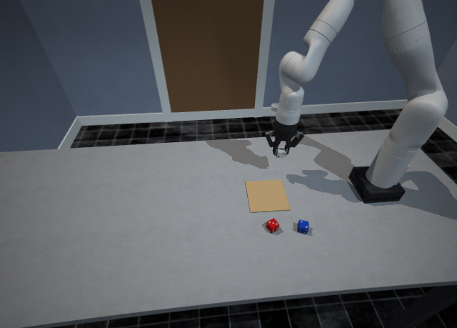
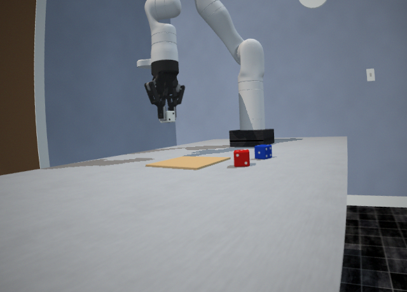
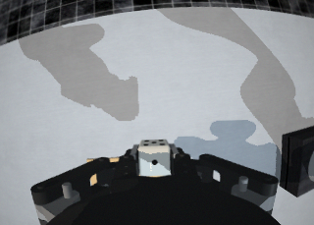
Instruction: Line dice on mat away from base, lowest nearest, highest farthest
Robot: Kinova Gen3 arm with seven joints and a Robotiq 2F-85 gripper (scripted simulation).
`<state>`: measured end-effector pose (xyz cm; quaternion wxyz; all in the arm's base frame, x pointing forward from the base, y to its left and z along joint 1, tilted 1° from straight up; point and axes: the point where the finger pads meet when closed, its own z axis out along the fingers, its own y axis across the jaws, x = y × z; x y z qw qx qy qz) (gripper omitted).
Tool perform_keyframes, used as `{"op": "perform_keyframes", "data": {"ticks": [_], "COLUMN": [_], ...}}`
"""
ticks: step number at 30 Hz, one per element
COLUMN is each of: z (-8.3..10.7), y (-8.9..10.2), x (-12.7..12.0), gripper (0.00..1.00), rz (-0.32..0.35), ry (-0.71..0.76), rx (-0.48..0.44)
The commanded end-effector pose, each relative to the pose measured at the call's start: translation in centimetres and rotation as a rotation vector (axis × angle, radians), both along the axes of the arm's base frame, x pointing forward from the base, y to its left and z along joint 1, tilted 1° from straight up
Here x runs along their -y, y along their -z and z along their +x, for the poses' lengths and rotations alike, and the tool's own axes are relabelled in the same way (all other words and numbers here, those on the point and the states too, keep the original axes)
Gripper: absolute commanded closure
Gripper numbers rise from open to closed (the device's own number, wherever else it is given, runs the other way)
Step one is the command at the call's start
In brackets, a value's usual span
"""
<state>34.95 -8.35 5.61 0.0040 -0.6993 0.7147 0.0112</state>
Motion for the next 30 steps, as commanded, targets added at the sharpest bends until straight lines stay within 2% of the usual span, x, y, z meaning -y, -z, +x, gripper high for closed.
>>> {"op": "perform_keyframes", "data": {"ticks": [1, 10, 13, 15, 19, 21, 30], "z": [0.0, 0.0, 0.5, 0.5, 0.7, 0.5, 0.5], "y": [-0.3, -0.3, -0.5, -0.5, -0.8, -0.9, -0.9], "x": [0.2, -0.1, -3.0, -3.0, -9.1, -10.7, -11.0], "gripper": [0.74, 0.74, 0.74, 0.74, 0.74, 0.74, 0.74], "rz": [-0.003, -0.003, -0.002, -0.002, -0.001, 0.0, 0.0], "ry": [0.003, 0.0, -0.026, -0.026, -0.064, -0.094, -0.097], "rx": [-0.002, -0.002, -0.002, -0.002, -0.004, -0.005, -0.005]}}
